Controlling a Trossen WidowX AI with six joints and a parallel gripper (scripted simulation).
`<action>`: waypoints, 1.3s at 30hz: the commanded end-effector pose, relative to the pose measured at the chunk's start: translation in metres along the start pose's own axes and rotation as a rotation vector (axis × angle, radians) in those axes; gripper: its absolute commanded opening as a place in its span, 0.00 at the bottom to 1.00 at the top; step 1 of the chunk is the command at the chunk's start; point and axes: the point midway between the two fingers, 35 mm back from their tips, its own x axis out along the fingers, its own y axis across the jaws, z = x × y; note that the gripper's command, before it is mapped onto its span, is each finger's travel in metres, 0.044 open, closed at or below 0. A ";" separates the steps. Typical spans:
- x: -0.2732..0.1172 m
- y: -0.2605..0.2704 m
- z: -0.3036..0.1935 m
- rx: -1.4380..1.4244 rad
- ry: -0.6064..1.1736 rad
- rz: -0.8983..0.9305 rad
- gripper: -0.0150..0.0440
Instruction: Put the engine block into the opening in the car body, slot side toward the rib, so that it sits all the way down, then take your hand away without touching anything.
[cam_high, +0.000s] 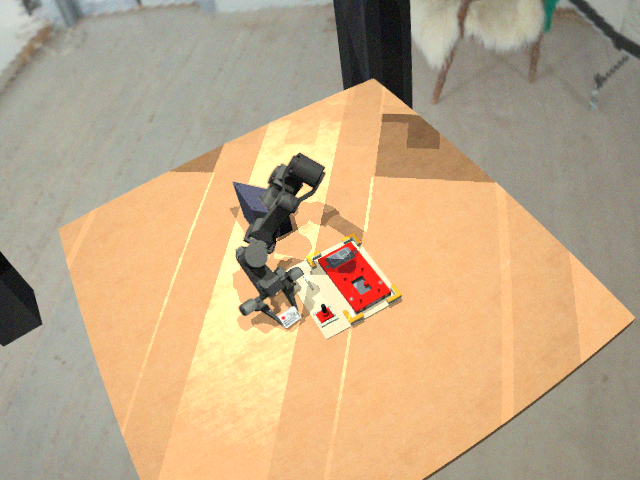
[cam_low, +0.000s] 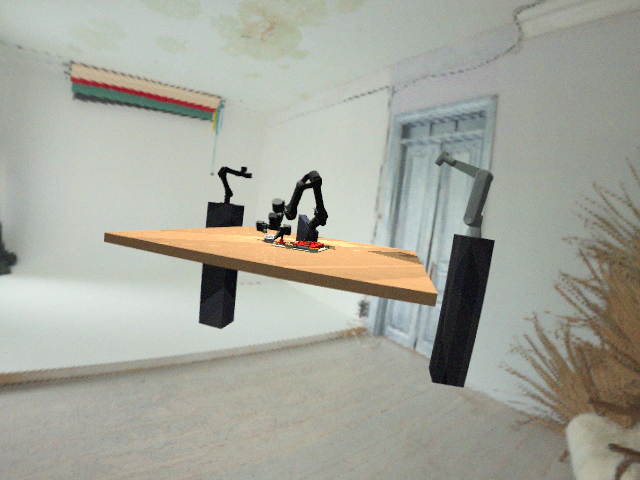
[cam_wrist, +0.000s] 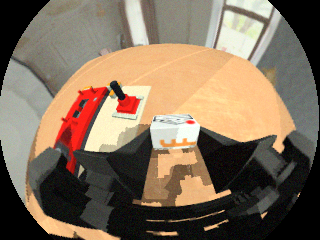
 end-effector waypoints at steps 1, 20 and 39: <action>0.000 0.000 0.000 -0.001 0.000 0.000 0.39; 0.000 0.000 0.000 -0.001 0.000 0.000 1.00; -0.042 -0.004 0.006 0.014 0.010 -0.013 1.00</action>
